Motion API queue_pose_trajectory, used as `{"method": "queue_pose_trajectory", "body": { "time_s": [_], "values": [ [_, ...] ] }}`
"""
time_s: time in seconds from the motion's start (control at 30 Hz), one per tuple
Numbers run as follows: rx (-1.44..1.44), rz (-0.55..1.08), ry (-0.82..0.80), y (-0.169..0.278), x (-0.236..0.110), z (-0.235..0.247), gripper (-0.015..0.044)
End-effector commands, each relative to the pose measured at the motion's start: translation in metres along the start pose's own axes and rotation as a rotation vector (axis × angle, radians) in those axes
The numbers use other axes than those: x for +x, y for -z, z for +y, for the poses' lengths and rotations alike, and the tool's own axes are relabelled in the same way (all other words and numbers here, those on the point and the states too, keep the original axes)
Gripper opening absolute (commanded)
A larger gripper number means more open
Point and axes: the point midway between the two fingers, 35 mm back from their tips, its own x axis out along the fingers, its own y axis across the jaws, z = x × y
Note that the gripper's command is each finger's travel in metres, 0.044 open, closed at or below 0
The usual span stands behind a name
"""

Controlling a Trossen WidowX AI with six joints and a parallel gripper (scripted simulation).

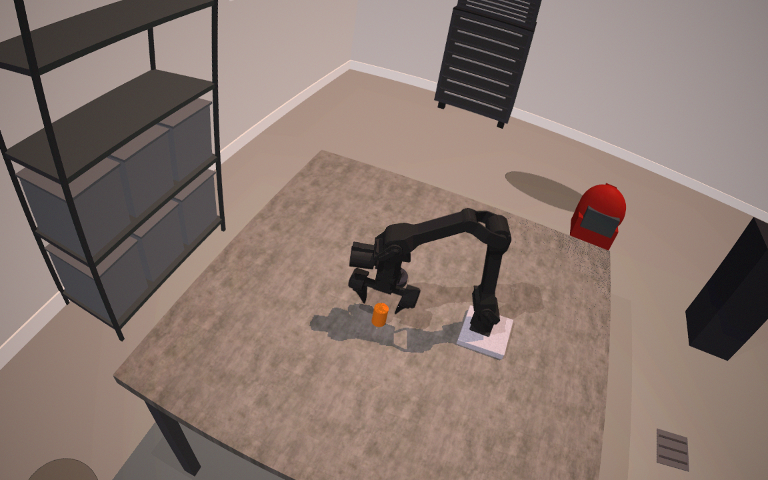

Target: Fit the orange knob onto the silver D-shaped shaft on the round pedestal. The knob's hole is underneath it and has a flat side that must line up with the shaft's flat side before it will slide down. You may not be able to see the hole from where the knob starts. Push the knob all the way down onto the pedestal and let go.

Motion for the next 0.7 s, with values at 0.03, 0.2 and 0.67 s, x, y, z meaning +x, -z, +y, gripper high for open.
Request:
{"method": "queue_pose_trajectory", "body": {
  "time_s": [0.03, 0.2, 0.67],
  "values": [
    [-0.005, -0.001, 0.012, 0.0, 0.013, -0.002, 0.044],
    [-0.005, -0.001, 0.012, 0.0, 0.021, -0.002, 0.044],
    [-0.004, -0.001, 0.012, 0.0, 0.043, -0.003, 0.044]
  ]
}}
